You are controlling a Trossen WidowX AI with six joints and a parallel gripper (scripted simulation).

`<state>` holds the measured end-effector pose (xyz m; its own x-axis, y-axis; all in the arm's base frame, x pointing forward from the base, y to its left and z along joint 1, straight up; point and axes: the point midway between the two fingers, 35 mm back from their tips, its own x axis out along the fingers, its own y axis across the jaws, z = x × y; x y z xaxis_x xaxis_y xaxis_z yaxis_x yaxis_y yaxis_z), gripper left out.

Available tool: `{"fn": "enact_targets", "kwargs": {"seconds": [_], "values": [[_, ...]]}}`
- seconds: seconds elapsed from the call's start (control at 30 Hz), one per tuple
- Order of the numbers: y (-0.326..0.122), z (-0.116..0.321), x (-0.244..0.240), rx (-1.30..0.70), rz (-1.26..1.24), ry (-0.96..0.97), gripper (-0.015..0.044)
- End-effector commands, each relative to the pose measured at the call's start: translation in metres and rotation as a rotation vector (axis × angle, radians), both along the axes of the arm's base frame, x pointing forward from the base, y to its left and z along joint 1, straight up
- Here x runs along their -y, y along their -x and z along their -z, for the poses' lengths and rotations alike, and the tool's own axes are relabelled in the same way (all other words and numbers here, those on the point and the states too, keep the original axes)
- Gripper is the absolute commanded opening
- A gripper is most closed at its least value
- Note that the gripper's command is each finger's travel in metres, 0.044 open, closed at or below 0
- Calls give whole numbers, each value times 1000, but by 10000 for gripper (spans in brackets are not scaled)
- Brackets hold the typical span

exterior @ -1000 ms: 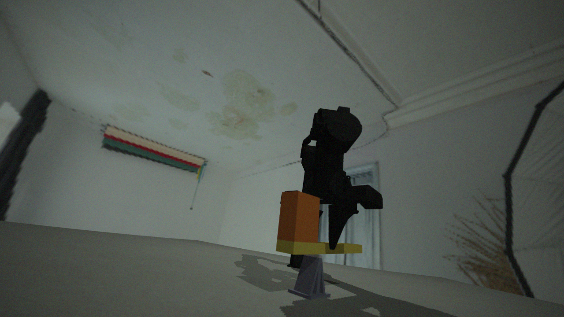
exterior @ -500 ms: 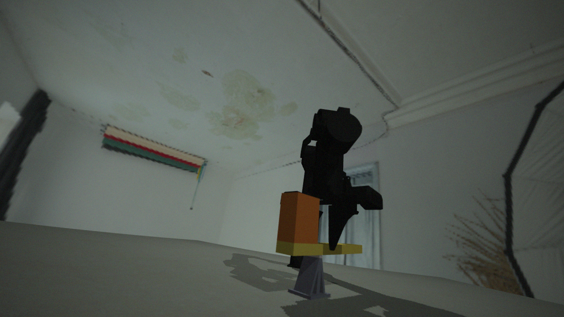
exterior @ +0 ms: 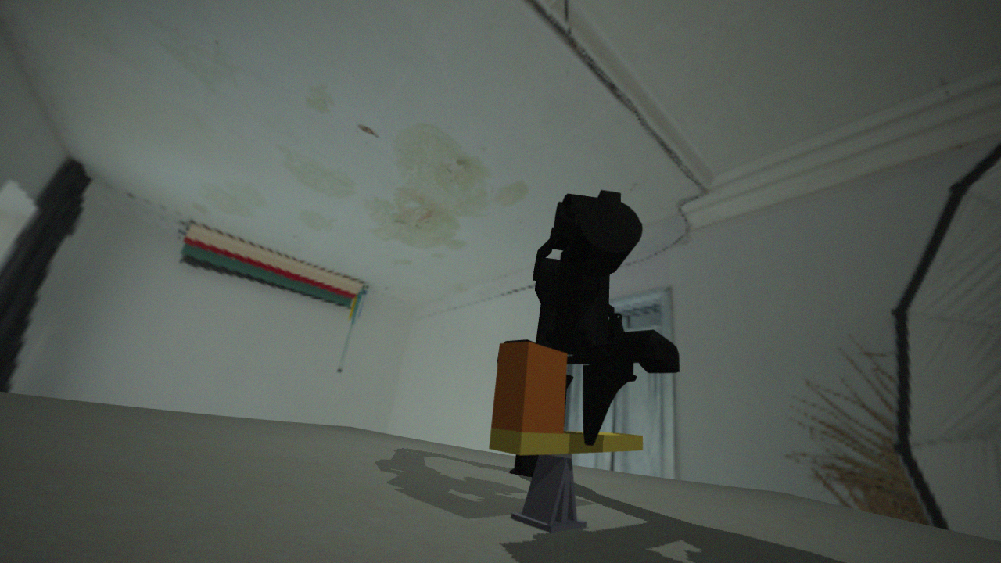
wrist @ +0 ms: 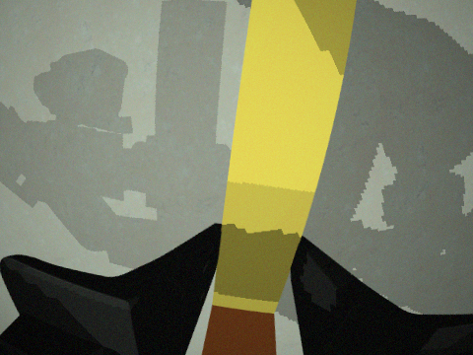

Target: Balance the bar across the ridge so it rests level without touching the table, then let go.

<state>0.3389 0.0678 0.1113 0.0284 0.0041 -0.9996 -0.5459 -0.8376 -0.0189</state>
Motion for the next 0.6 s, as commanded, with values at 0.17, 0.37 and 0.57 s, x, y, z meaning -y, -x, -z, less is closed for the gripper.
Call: {"fn": "enact_targets", "kwargs": {"seconds": [0.17, 0.37, 0.57], "values": [[0, 1, 0, 2, -3, -2, 0], [0, 2, 0, 2, -3, -2, 0], [0, 2, 0, 2, -3, -2, 0]]}}
